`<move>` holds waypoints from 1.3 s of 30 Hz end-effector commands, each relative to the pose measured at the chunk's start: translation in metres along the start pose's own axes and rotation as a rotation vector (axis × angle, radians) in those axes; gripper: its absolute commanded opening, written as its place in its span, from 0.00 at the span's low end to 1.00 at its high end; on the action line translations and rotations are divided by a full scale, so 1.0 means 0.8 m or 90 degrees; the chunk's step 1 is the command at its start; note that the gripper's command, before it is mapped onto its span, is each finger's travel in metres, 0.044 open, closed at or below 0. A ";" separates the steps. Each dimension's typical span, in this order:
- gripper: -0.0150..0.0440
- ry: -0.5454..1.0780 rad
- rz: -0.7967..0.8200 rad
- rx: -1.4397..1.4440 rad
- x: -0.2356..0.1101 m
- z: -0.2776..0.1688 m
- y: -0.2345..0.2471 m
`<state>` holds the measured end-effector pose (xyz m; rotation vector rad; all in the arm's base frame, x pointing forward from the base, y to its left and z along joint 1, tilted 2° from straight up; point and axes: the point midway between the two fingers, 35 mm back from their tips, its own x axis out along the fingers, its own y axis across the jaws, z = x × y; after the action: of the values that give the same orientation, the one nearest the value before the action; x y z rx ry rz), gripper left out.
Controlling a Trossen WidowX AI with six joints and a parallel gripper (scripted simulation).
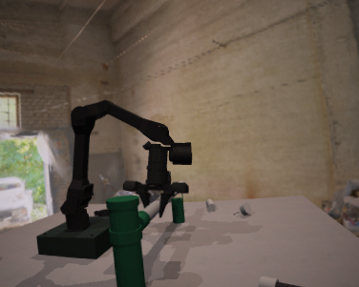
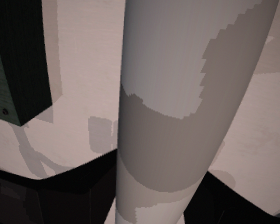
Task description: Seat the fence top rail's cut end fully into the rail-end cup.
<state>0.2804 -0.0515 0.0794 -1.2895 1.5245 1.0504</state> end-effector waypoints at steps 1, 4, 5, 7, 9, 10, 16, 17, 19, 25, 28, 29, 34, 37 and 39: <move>0.25 0.000 0.000 0.000 0.000 0.001 0.000; 0.39 0.000 0.000 0.000 0.000 0.001 0.000; 0.43 0.000 0.000 0.000 0.000 0.001 0.000; 0.52 0.000 0.000 0.000 0.000 0.001 0.000; 0.61 0.000 0.000 0.000 0.000 0.001 0.000; 0.65 0.000 0.000 0.000 0.000 0.001 0.000; 0.92 -0.001 -0.001 0.000 -0.018 0.011 -0.001; 0.97 -0.001 -0.001 0.000 -0.024 0.014 -0.001; 1.00 -0.002 -0.001 0.000 -0.035 0.021 0.000; 1.00 -0.003 -0.001 0.000 -0.061 0.036 0.003; 1.00 -0.001 -0.002 -0.005 -0.062 0.034 0.002; 1.00 -0.001 -0.002 -0.005 -0.069 0.034 0.002; 1.00 -0.002 -0.002 -0.005 -0.115 0.033 0.007; 1.00 -0.002 -0.002 -0.005 -0.117 0.033 0.008; 1.00 -0.002 -0.002 -0.005 -0.117 0.033 0.008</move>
<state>0.2869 -0.0015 0.1595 -1.3025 1.5150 1.0577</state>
